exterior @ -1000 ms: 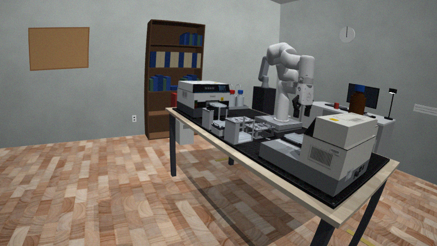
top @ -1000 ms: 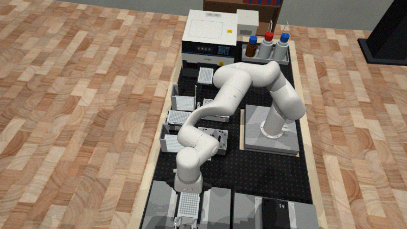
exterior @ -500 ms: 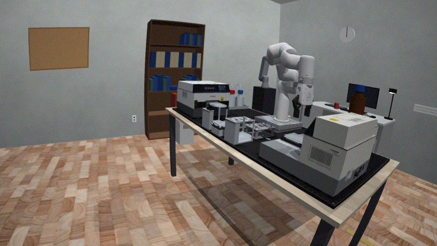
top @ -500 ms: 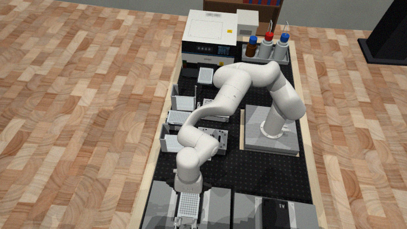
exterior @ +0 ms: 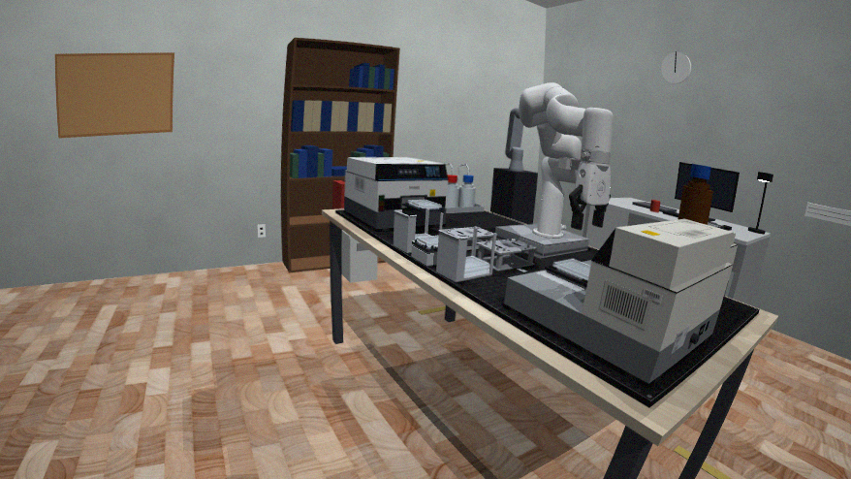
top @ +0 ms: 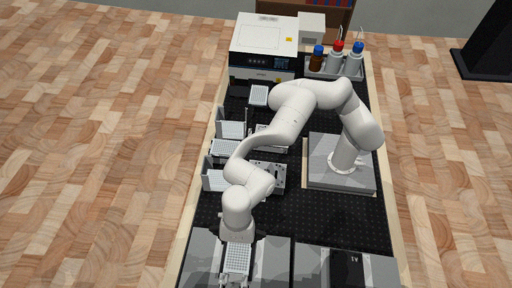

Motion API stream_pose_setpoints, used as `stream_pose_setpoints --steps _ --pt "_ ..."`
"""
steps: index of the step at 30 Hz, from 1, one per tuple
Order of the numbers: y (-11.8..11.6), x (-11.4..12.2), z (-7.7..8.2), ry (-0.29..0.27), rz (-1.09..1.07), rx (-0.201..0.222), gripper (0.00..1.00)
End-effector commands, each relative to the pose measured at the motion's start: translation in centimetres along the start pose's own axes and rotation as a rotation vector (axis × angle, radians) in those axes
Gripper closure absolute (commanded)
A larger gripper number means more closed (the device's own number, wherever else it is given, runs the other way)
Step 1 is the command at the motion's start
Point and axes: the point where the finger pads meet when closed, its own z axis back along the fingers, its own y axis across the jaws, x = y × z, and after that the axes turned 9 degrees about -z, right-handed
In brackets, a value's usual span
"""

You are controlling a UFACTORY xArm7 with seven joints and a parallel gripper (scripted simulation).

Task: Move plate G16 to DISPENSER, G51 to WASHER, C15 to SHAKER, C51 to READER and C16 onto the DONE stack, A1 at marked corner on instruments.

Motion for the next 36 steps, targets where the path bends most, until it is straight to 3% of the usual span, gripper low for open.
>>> stream_pose_setpoints --steps 1,36 --pt "0.0 0.1 0.3 -0.005 0.0 -0.003 0.0" --pt "-0.1 0.2 -3.7 -0.005 0.0 -0.003 0.0"
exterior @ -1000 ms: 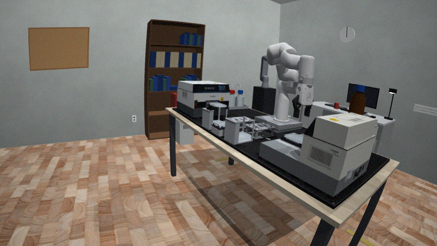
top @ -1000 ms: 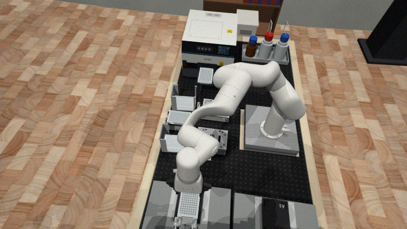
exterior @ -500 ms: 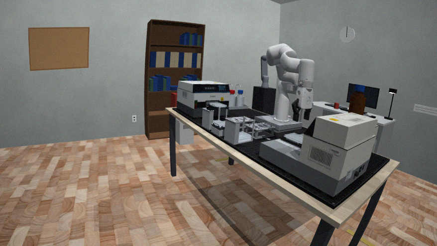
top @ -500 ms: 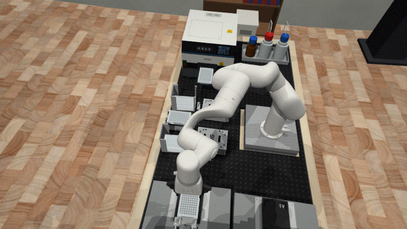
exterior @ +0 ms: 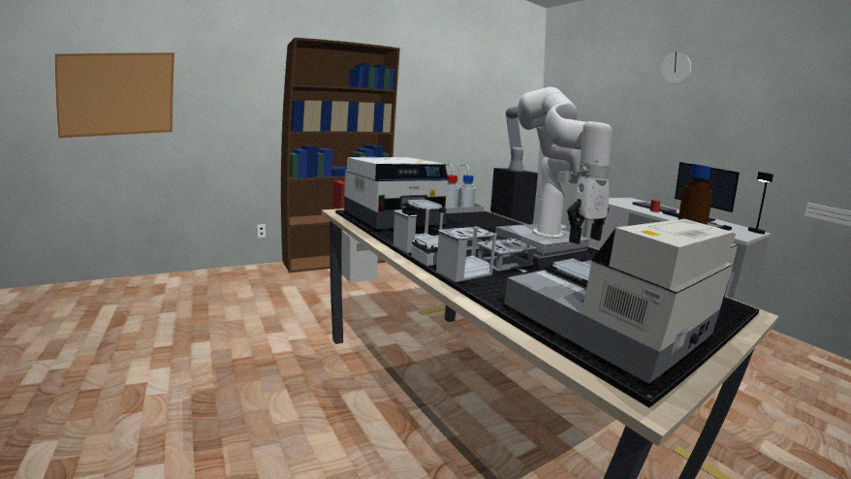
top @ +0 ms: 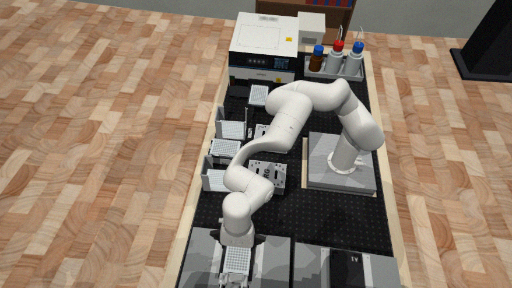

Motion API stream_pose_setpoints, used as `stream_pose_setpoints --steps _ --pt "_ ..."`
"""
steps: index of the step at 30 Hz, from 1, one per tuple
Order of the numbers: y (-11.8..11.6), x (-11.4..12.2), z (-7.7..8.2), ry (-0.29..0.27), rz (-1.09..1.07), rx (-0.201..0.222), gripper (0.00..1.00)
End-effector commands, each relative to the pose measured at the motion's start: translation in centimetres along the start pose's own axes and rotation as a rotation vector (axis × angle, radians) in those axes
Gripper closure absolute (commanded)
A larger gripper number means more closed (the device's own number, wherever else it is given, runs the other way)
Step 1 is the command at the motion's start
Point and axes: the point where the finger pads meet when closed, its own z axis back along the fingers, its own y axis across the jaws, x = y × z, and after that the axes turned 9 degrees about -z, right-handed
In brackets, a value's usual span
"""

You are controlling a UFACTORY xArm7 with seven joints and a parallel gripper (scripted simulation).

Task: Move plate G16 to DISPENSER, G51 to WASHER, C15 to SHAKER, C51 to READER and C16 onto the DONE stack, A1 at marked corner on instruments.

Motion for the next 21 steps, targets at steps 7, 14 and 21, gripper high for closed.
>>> stream_pose_setpoints --steps 7,14,21 --pt "-0.1 0.2 -0.9 -0.005 0.0 -0.003 0.0" --pt "-0.1 0.2 -1.8 -0.005 0.0 -0.003 0.0" --pt "-0.1 0.2 -2.5 -0.005 0.0 -0.003 0.0"
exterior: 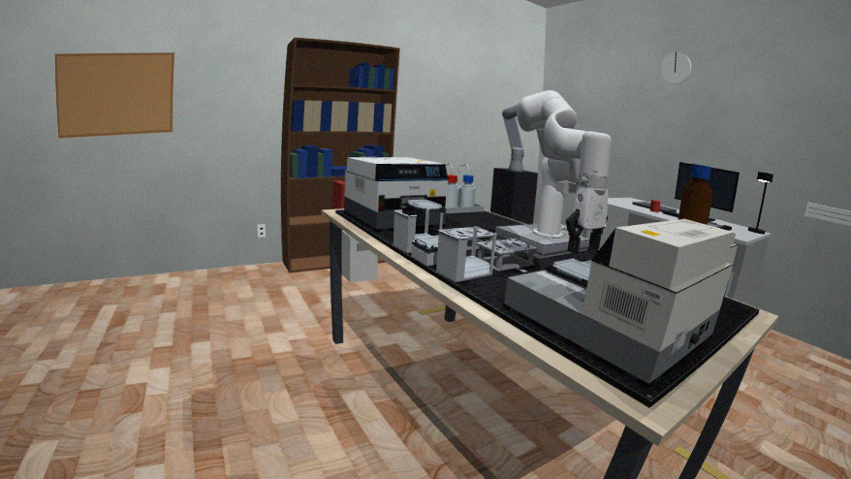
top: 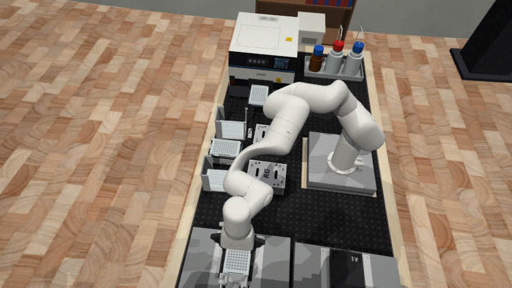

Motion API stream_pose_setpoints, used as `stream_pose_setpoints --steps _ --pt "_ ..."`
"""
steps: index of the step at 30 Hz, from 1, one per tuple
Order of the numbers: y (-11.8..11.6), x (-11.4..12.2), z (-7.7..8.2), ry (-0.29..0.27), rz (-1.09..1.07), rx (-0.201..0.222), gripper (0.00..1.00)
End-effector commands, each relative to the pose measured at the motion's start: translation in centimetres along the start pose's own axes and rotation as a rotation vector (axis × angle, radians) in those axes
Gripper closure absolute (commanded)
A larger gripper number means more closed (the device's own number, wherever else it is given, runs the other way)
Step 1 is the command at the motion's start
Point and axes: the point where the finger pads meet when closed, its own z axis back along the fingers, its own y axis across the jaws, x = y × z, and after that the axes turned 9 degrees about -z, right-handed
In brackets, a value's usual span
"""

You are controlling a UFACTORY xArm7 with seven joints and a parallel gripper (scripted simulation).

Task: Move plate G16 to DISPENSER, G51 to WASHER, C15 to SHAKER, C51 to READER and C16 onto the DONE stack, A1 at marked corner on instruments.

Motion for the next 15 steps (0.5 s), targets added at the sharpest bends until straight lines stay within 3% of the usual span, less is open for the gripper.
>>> stream_pose_setpoints --steps 1,15 --pt "-0.1 0.2 -0.2 -0.006 0.0 -0.004 0.0" --pt "-0.1 0.2 -1.8 -0.006 0.0 -0.004 0.0"
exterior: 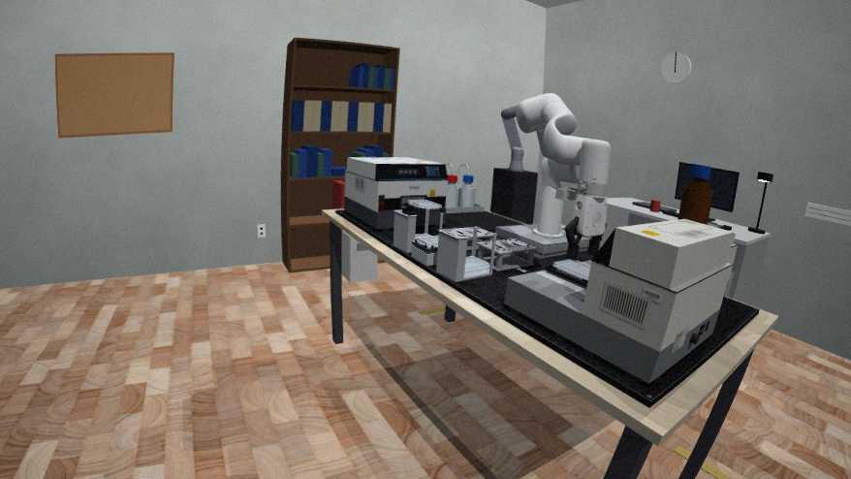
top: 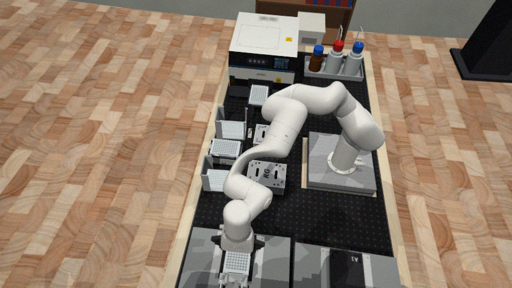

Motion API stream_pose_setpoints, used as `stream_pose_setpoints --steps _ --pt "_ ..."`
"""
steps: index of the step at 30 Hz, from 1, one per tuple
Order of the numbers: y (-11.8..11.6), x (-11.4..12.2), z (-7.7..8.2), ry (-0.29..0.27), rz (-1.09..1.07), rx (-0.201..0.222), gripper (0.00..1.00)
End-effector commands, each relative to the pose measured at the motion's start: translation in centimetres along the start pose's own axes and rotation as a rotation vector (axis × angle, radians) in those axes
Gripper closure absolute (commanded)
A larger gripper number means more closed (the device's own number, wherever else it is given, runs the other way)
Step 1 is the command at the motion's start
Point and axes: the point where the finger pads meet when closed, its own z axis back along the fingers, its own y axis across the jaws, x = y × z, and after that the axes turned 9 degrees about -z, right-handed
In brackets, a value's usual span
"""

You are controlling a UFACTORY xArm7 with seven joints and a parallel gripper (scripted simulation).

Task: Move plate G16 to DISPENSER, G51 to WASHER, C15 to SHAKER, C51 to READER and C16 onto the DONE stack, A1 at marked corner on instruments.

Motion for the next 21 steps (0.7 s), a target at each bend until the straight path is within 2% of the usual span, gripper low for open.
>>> stream_pose_setpoints --steps 1,21 --pt "-0.08 0.17 0.06 -0.006 0.0 -0.004 0.0" --pt "-0.08 0.17 -0.2 -0.006 0.0 -0.004 0.0"
